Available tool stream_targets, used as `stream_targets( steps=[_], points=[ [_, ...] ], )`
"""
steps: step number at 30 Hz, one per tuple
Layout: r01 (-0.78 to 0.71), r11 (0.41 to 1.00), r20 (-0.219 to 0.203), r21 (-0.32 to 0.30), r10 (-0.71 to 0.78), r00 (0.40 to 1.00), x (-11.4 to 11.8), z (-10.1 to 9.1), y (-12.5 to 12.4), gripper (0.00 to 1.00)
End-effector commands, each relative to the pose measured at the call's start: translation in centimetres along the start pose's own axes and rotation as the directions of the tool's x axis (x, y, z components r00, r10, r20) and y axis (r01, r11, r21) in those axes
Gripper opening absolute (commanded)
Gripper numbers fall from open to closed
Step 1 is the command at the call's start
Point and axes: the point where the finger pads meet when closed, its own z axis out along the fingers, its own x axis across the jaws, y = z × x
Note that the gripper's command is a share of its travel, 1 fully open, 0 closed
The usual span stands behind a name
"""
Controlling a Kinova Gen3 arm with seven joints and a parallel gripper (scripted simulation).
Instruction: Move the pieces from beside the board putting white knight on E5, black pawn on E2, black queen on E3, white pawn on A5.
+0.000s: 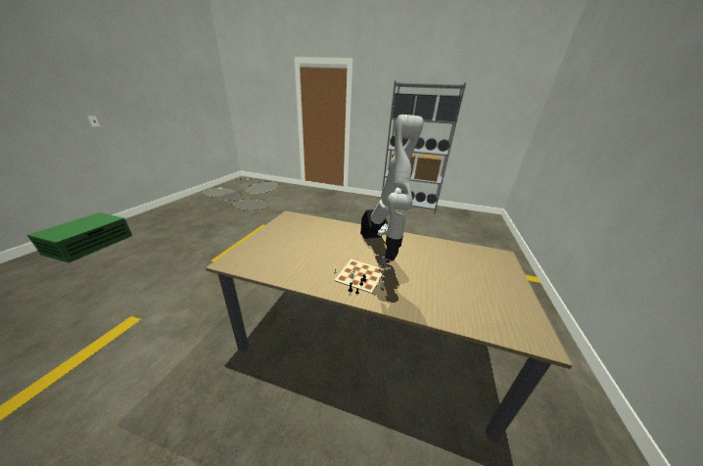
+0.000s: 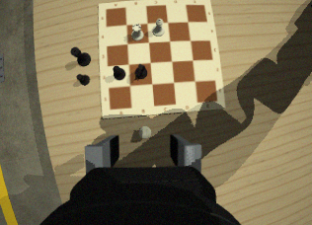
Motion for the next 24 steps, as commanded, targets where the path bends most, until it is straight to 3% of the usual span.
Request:
stream_targets(
  steps=[1, 24],
  points=[
    [0.000, 1.000, 0.001, -0.001, 0.000, 1.000, -0.04, -0.04, 0.02, 1.00],
    [0.048, 0.999, -0.001, -0.001, -0.048, 0.999, -0.04, -0.10, -0.04, 1.00]
  ],
)
